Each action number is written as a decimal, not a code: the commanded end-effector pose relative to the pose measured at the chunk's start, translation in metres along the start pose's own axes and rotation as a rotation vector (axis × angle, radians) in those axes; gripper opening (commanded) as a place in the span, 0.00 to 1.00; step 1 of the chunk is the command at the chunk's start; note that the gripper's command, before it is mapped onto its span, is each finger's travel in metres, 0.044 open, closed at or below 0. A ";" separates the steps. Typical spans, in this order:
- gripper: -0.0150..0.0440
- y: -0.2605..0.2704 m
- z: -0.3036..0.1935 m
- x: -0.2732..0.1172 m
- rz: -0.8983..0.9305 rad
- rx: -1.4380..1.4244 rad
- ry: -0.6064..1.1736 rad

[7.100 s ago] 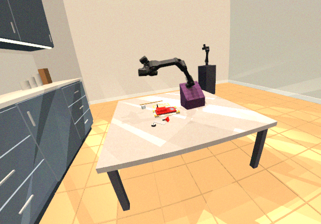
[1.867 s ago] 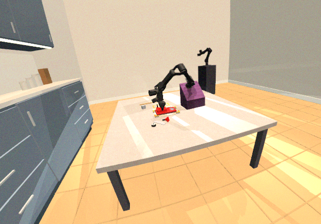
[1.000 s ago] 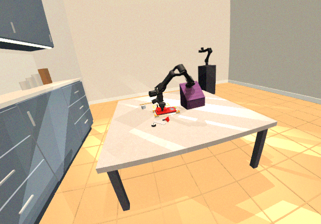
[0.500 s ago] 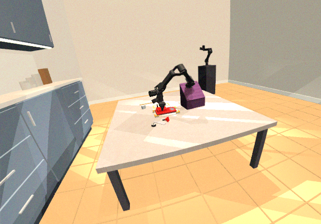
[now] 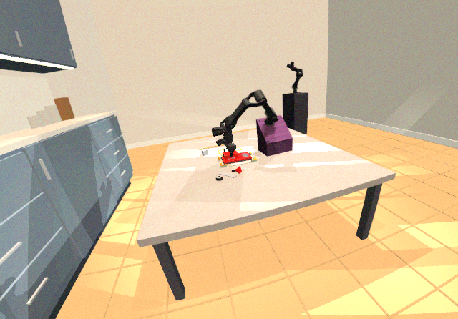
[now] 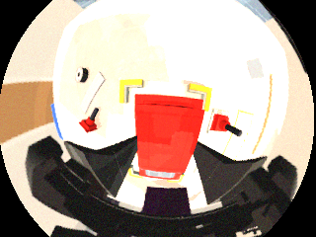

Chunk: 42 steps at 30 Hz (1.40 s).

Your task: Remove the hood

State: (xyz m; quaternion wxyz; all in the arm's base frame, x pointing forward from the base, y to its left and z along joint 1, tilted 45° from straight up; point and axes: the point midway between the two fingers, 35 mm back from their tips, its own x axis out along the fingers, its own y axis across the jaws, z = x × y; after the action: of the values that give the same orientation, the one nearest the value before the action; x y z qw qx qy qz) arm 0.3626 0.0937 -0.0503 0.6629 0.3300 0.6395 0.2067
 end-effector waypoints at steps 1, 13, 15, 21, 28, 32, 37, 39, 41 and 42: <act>0.25 0.000 0.000 -0.003 0.001 -0.002 -0.001; 0.25 0.000 0.001 -0.011 0.001 -0.002 -0.001; 0.25 0.000 0.001 -0.012 0.001 -0.002 -0.001; 0.25 0.000 0.001 -0.023 -0.001 -0.002 -0.001; 0.25 0.000 0.001 -0.054 -0.002 -0.002 -0.002; 0.25 -0.005 0.000 -0.051 -0.007 0.006 0.002; 0.25 -0.030 0.003 -0.054 -0.017 0.006 -0.002; 0.25 -0.040 0.004 -0.055 -0.021 0.006 -0.003; 0.25 -0.051 0.004 -0.056 -0.025 0.006 -0.004; 0.25 -0.056 0.004 -0.056 -0.026 0.006 -0.005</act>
State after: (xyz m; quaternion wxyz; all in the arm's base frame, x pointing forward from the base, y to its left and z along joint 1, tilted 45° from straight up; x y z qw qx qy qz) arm 0.3524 0.0249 -0.0432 0.6630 0.3273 0.6440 0.1966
